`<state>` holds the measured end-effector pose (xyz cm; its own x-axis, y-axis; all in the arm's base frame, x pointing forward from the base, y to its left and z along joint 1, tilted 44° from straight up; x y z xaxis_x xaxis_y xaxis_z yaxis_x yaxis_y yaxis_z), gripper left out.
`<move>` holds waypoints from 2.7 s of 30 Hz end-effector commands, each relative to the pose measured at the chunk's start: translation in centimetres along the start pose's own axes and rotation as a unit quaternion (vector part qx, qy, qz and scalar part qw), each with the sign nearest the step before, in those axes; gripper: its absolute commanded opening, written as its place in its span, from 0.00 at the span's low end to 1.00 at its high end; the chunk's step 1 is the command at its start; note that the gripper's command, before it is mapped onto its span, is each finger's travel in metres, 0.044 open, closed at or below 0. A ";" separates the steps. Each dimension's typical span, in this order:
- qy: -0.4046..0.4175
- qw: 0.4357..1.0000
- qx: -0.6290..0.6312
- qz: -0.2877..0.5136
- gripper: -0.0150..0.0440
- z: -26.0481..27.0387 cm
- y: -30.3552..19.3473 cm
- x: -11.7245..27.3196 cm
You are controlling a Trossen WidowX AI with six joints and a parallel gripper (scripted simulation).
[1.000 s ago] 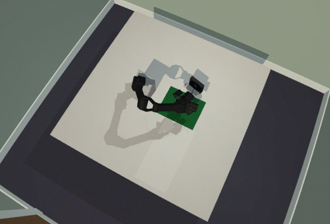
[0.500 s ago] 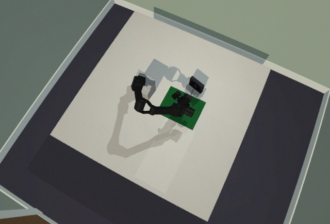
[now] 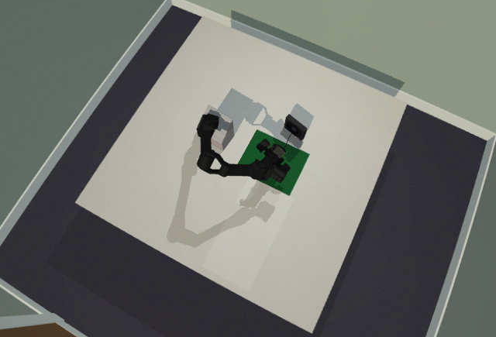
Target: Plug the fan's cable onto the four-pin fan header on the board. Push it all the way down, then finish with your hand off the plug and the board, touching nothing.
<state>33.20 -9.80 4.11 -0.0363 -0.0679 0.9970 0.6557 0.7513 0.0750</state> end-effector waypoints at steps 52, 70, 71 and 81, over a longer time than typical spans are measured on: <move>-0.090 0.949 0.088 -0.288 0.25 0.4 -6.4 2.2; -0.092 0.948 0.092 -0.289 0.25 0.6 -6.1 2.5; -0.092 0.948 0.092 -0.289 0.25 0.6 -6.1 2.5; -0.093 0.948 0.094 -0.290 0.25 0.3 -6.9 2.2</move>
<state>28.47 -14.71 5.89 -0.4934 -0.3972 0.7738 0.3458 0.7268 0.5935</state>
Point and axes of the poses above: the point midway between the two fingers, 35 mm back from their tips, its own x axis back along the fingers, its own z axis across the jaws, y = z × x, the point moved 10 cm from there along x, back along the fingers, and after that the axes turned 4 degrees about -x, right-handed, at the moved point
